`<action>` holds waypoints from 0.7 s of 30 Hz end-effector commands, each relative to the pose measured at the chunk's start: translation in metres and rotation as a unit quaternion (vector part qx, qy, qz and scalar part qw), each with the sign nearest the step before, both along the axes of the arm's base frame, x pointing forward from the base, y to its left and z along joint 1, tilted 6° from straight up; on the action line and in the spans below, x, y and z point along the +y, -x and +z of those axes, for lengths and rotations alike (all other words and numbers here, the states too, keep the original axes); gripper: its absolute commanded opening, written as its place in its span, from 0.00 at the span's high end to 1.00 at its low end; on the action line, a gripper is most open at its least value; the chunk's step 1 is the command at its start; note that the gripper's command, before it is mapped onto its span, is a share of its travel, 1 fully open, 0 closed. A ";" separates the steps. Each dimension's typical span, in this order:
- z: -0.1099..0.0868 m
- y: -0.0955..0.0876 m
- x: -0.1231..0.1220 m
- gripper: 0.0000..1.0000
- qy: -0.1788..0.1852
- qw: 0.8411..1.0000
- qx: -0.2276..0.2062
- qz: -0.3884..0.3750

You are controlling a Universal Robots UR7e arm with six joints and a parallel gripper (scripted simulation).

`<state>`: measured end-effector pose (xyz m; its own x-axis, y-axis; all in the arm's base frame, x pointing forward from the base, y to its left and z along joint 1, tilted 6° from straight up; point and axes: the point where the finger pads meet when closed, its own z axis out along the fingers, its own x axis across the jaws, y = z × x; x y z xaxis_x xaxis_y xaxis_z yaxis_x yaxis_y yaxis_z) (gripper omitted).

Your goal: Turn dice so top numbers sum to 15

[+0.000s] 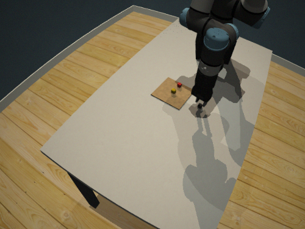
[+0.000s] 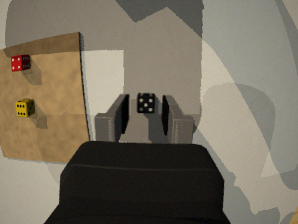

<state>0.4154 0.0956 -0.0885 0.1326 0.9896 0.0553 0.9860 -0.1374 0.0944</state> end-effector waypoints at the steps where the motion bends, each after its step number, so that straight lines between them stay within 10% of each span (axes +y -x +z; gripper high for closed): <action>1: -0.001 0.002 0.001 0.36 0.000 1.000 0.001 0.001; 21: -0.018 0.001 0.002 0.36 0.000 1.000 0.001 0.001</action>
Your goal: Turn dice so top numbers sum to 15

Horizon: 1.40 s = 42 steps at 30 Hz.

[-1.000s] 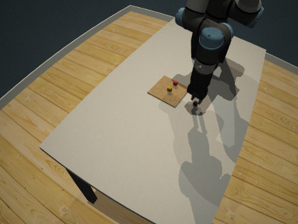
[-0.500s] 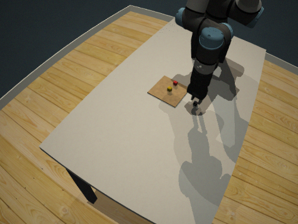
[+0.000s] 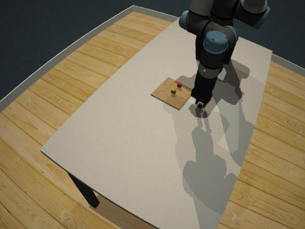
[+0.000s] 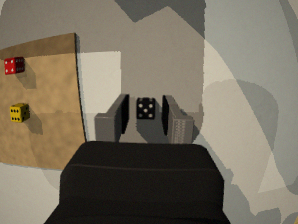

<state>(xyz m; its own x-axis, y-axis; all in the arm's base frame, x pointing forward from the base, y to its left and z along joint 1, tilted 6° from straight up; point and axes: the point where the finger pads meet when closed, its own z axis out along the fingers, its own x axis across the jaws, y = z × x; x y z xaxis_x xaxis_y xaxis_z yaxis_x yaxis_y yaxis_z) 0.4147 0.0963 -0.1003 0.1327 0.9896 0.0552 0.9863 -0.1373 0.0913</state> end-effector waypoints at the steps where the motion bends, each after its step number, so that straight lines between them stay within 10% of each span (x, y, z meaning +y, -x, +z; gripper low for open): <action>1: -0.006 0.000 0.001 0.36 0.000 1.000 0.000 0.000; 42: -0.011 -0.001 0.001 0.36 0.000 1.000 0.000 0.000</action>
